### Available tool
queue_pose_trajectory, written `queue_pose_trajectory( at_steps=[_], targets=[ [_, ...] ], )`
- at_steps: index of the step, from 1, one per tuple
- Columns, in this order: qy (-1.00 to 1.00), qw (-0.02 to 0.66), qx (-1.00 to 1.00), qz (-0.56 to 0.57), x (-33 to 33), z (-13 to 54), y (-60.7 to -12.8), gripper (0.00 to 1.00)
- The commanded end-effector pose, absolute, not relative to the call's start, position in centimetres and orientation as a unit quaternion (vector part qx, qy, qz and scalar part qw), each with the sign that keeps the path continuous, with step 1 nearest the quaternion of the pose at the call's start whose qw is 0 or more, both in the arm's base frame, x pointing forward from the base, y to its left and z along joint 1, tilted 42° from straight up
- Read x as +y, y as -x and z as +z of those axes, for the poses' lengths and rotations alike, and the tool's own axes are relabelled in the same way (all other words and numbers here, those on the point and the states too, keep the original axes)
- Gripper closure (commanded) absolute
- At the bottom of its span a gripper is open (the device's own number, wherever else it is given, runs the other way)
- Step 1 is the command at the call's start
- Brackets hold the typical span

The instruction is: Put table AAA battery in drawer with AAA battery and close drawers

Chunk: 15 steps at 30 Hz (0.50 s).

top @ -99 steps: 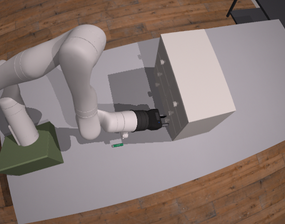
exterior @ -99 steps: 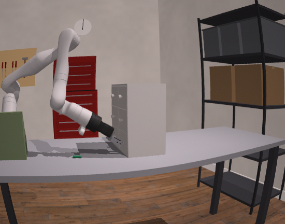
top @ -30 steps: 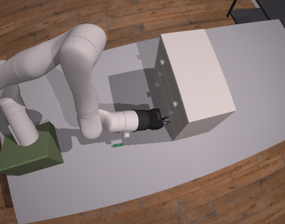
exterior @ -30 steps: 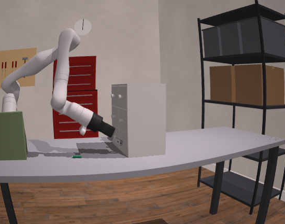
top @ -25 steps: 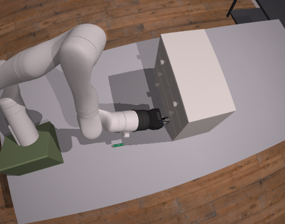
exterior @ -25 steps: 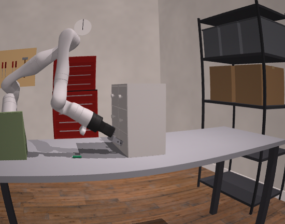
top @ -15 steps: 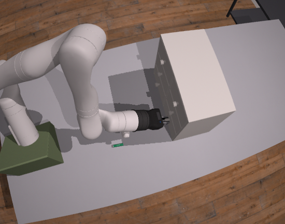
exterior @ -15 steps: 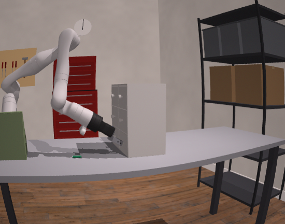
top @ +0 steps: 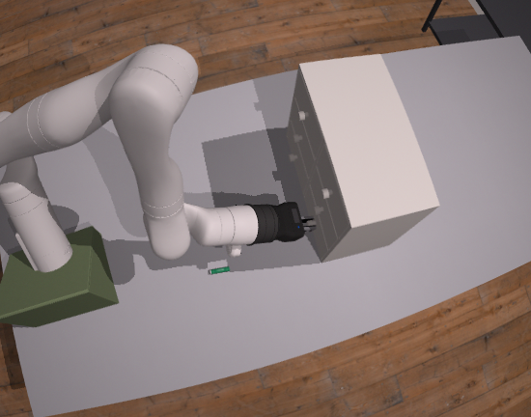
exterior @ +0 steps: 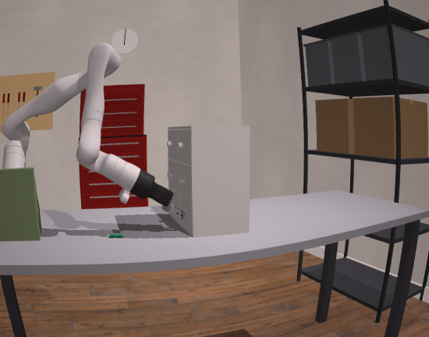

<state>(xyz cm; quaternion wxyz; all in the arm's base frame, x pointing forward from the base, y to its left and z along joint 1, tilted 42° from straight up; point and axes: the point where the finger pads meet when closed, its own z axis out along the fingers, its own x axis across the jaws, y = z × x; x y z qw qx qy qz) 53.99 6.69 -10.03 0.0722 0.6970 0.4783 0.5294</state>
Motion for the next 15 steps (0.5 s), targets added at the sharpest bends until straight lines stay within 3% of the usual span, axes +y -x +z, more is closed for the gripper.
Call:
queue_pose_trajectory(
  at_steps=[1,15],
  targets=[
    [-0.697,0.073,0.478,0.53,6.59,-9.96,-54.04,0.63],
    [-0.697,0.073,0.478,0.53,6.58,-9.95,-53.88,0.63]
  ],
)
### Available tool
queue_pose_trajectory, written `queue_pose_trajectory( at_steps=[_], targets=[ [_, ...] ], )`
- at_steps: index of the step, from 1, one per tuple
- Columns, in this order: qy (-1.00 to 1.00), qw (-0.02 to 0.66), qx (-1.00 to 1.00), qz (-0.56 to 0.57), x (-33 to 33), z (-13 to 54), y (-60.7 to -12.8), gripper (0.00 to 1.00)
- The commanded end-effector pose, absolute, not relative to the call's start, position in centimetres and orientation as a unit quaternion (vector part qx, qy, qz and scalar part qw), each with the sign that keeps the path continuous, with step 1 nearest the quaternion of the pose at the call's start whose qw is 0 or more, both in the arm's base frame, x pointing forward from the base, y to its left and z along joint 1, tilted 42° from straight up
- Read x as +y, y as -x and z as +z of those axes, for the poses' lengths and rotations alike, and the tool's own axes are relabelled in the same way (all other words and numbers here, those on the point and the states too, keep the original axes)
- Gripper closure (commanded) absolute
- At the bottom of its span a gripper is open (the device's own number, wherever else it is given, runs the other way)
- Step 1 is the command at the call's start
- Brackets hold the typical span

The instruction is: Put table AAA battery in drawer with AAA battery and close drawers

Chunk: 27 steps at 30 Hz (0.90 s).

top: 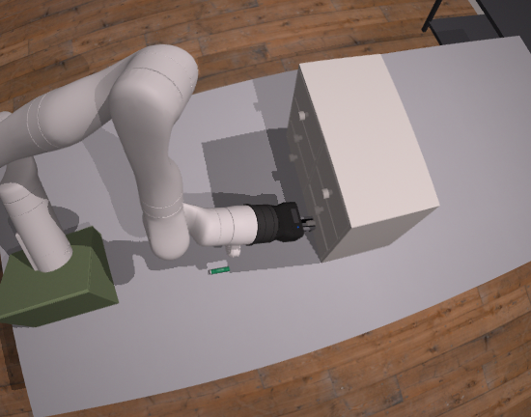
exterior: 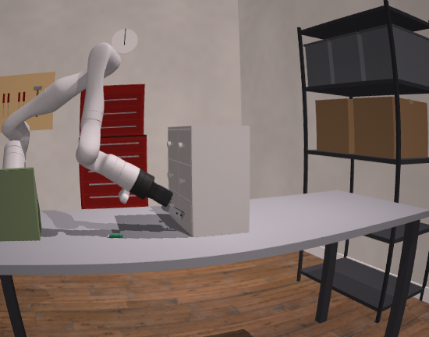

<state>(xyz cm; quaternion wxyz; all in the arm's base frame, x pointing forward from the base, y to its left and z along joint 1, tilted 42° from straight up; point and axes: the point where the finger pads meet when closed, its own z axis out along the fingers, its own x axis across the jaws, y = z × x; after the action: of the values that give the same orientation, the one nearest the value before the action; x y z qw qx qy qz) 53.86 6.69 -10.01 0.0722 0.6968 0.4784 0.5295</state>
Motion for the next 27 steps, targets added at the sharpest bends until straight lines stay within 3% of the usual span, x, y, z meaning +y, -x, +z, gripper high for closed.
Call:
queue_pose_trajectory(
  at_steps=[1,27],
  targets=[
    [-0.697,0.073,0.478,0.53,6.58,-9.95,-53.86,0.63],
    [-0.697,0.073,0.478,0.53,6.51,-9.9,-53.09,0.63]
  ],
)
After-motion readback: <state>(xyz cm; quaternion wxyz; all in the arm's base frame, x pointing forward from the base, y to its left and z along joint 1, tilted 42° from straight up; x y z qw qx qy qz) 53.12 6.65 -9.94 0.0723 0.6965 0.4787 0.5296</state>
